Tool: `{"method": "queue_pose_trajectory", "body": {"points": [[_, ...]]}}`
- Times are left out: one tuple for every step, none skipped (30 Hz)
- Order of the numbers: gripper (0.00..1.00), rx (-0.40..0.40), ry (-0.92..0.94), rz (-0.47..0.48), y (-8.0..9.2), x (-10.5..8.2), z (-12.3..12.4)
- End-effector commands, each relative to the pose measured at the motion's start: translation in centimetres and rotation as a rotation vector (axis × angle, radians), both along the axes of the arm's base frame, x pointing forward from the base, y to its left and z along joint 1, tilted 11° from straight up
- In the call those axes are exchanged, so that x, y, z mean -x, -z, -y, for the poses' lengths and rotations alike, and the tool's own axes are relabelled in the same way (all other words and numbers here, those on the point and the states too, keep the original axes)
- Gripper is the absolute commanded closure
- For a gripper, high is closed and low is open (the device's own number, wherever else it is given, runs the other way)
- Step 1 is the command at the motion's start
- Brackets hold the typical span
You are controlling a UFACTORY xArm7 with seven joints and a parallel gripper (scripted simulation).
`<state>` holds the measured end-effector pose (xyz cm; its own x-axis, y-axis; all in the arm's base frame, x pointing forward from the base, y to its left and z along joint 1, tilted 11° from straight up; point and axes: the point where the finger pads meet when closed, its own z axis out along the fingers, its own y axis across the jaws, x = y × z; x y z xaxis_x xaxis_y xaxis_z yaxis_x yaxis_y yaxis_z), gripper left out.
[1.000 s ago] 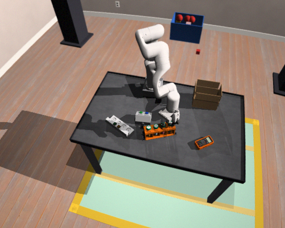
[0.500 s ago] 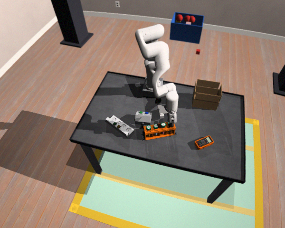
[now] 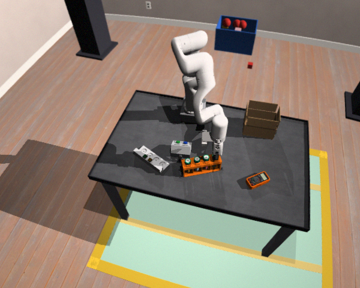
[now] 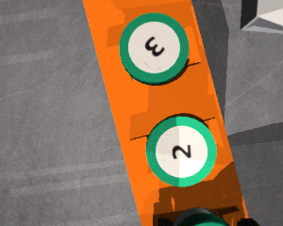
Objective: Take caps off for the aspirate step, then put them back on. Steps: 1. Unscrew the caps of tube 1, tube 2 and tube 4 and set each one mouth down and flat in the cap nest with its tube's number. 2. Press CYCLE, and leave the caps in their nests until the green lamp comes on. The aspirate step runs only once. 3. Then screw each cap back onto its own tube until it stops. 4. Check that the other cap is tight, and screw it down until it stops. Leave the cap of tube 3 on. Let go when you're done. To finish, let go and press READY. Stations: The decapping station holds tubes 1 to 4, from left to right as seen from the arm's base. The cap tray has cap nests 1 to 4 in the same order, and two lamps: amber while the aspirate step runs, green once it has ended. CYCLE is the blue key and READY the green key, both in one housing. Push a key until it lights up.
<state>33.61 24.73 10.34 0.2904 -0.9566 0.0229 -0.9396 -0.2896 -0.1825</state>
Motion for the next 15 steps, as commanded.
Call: {"method": "queue_pose_trajectory", "body": {"points": [[1.0, 0.0, 0.001, 0.003, -0.1, -0.06, -0.05], [1.0, 0.0, 0.001, 0.003, -0.1, -0.06, -0.05], [1.0, 0.0, 0.001, 0.003, -0.1, -0.06, -0.05], [1.0, 0.0, 0.001, 0.003, -0.09, -0.06, -0.05], [1.0, 0.0, 0.001, 0.003, -0.09, -0.06, -0.05], [1.0, 0.0, 0.001, 0.003, -0.09, -0.06, -0.05], [1.0, 0.0, 0.001, 0.003, -0.09, -0.06, -0.05], [1.0, 0.009, -0.048, 0.005, -0.09, -0.06, -0.06], [1.0, 0.009, -0.048, 0.005, -0.09, -0.06, -0.06], [1.0, 0.009, -0.048, 0.005, -0.09, -0.06, -0.06], [1.0, 0.019, -0.097, 0.006, -0.09, -0.06, -0.06], [1.0, 0.028, -0.146, 0.008, -0.09, -0.06, -0.06], [1.0, 0.037, -0.195, 0.009, -0.09, -0.06, -0.06], [1.0, 0.046, -0.244, 0.011, -0.09, -0.06, -0.06], [1.0, 0.055, -0.293, 0.012, -0.09, -0.06, -0.06]]}}
